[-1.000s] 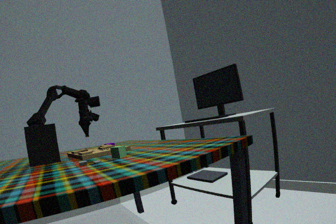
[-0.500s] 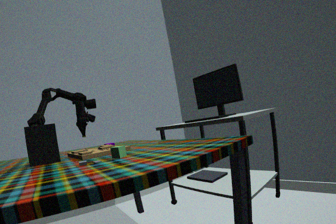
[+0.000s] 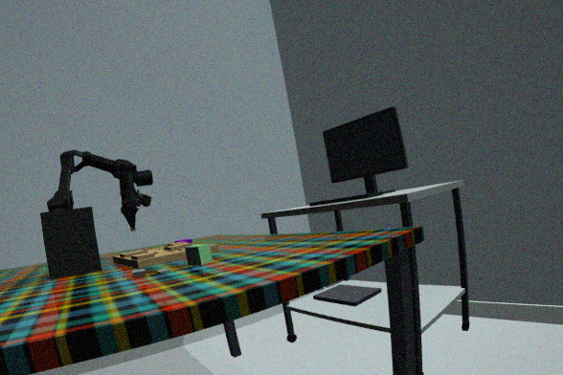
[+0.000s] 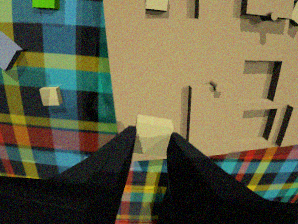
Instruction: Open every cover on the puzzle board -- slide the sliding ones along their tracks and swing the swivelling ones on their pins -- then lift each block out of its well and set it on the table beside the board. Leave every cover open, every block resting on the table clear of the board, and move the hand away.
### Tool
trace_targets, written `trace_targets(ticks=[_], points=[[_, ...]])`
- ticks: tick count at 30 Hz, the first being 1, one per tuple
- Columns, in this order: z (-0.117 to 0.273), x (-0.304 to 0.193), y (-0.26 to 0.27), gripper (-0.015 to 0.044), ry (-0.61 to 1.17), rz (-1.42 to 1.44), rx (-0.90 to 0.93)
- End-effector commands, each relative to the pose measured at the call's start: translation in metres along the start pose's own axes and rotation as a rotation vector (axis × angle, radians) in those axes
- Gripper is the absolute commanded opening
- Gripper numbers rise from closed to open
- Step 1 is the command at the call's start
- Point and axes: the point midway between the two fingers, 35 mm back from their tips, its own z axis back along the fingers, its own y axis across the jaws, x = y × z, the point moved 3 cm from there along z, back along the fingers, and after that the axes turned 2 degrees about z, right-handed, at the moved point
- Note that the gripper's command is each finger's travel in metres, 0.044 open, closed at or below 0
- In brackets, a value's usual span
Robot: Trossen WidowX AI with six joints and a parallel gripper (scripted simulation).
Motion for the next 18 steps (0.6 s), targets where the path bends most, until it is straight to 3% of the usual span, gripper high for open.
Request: trace_targets(ticks=[1, 18], points=[[0.0, -0.011, 0.017, 0.008, 0.004, -0.004, 0.005], [0.002, -0.054, 0.068, 0.008, 0.003, -0.004, 0.028]])
